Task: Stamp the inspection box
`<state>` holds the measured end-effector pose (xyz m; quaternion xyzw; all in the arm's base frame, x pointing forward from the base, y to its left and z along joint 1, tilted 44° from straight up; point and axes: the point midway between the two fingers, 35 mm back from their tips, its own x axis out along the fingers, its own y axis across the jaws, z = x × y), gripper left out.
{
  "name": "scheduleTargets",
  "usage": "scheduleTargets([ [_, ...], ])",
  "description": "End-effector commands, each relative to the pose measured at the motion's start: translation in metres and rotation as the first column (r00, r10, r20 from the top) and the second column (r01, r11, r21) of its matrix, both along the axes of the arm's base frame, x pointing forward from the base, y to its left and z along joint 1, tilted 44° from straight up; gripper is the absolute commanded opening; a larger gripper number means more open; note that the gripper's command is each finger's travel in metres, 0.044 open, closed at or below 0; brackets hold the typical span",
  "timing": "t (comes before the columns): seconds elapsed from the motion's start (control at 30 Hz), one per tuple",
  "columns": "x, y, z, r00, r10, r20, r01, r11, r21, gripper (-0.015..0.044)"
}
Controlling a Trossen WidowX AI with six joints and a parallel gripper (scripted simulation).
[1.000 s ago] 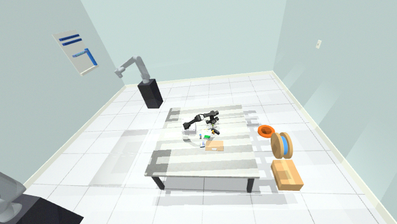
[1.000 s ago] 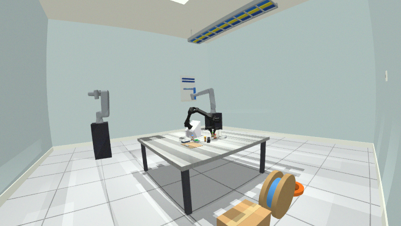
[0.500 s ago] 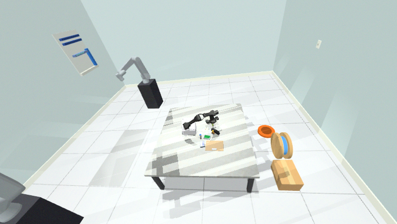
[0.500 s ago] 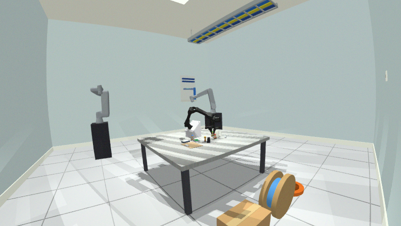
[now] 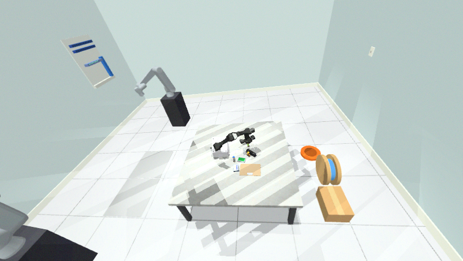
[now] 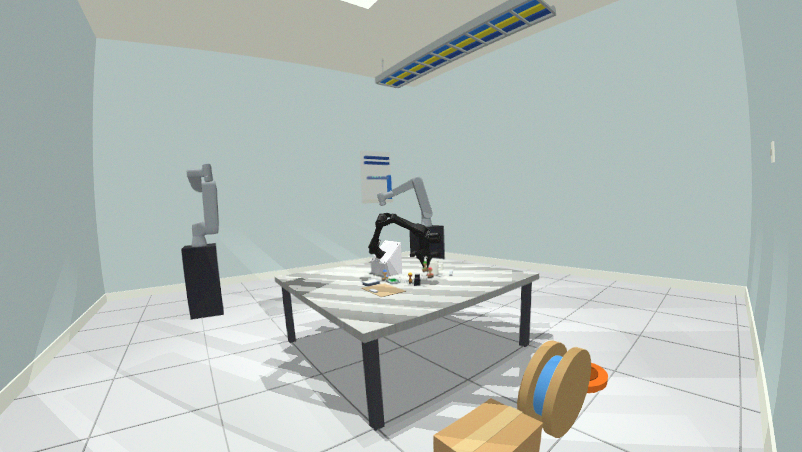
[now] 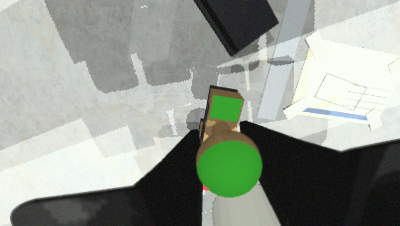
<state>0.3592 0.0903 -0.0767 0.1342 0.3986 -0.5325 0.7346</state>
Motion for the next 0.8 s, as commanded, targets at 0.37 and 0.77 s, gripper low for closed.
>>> scheduleTargets([
  [0.37, -0.0010, 0.0056, 0.0054, 1.000, -0.003, 0.003, 0.003, 1.000, 0.006, 0.0000],
  [0.77, -0.0020, 0.0095, 0.0097, 1.000, -0.001, 0.005, 0.001, 1.000, 0.007, 0.0000],
])
